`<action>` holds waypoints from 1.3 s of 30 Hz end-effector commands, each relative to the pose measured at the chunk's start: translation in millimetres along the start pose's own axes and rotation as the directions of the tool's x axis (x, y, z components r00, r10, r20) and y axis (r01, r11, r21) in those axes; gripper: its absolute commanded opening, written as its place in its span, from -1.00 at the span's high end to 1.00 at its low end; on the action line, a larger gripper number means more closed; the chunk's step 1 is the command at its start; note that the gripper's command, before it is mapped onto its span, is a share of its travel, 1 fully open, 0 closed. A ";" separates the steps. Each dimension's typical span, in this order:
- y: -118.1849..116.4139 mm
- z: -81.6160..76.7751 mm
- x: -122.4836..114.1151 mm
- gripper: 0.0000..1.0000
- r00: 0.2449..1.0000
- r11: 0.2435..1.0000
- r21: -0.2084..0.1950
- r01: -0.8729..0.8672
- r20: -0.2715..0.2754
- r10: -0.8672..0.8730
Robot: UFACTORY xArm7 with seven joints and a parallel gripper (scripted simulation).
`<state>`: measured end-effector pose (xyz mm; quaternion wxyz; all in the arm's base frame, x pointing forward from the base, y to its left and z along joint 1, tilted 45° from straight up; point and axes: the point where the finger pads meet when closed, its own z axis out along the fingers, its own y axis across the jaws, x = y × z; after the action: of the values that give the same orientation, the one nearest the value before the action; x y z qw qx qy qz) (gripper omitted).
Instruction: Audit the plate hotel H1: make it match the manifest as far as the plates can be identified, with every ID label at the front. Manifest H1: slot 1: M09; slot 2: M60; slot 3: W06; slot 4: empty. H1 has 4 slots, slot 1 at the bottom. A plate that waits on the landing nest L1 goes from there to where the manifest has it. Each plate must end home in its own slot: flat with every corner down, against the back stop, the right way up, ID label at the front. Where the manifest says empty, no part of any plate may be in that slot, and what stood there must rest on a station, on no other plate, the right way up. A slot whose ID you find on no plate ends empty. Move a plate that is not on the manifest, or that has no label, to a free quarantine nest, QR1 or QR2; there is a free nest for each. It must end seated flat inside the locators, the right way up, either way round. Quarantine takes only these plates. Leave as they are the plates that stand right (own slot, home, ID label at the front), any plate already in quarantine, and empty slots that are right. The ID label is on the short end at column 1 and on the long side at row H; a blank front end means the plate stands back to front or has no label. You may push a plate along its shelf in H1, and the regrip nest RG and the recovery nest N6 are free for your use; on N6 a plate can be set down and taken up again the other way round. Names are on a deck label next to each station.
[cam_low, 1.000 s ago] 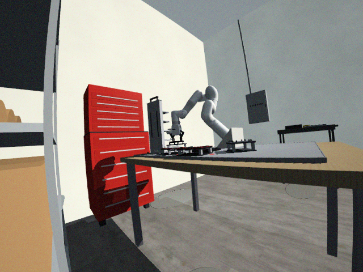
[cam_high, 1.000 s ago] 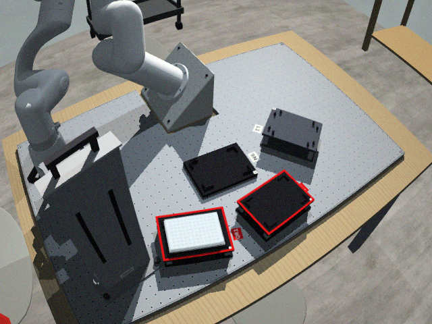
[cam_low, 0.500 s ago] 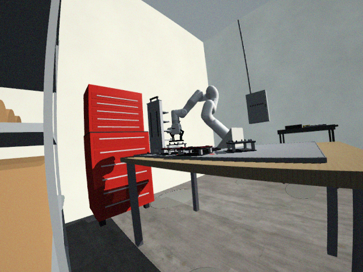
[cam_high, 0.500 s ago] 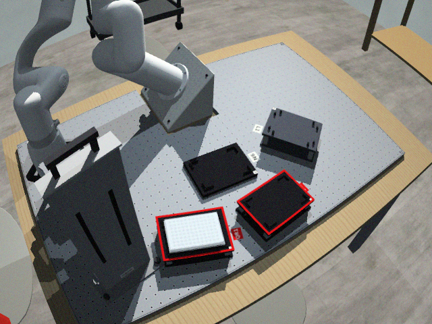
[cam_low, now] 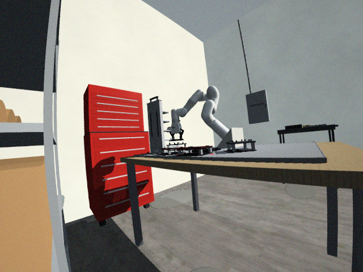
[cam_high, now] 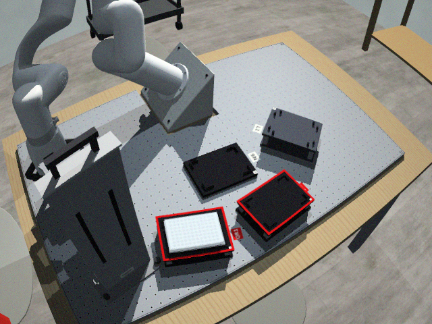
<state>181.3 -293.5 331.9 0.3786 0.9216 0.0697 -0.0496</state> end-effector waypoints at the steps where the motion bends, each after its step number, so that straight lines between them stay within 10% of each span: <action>1: 1.2 -1.5 0.6 1.00 1.000 1.000 -0.003 0.000 -0.002 0.000; 39: 1.1 -24.3 0.5 1.00 1.000 1.000 -0.003 0.000 -0.002 0.000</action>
<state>182.0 -278.9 346.5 0.3786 0.9216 0.0697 -0.0496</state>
